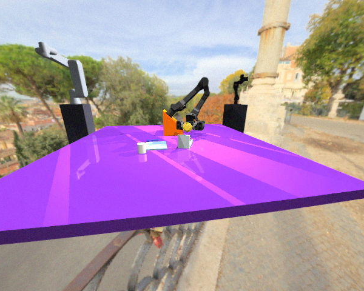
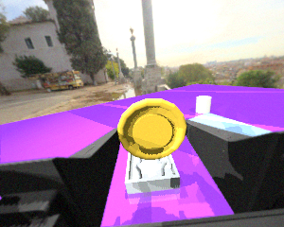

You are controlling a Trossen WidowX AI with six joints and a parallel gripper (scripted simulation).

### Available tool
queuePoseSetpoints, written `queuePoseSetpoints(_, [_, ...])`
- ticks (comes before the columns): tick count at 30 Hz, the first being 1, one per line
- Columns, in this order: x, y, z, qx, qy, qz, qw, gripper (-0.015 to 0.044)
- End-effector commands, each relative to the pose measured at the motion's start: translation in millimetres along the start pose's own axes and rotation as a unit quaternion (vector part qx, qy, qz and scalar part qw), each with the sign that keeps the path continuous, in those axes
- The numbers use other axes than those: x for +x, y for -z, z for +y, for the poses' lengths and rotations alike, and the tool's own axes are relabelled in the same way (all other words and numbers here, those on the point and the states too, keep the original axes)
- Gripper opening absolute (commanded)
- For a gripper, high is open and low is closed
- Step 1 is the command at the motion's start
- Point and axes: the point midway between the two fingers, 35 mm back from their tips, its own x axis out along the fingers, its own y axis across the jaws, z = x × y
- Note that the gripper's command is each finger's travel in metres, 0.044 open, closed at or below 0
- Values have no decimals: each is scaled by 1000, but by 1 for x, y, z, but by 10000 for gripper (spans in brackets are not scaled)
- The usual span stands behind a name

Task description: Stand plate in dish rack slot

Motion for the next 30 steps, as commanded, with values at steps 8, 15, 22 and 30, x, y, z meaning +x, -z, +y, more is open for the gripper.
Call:
queuePoseSetpoints(8, [8,15,2,0,0,-2,1000,0])
queuePoseSetpoints(15, [16,26,3,1,-1,-2,1000,0])
queuePoseSetpoints(22, [24,29,4,1,-1,-2,1000,0])
queuePoseSetpoints(30, [32,29,5,1,-2,-1,1000,0])
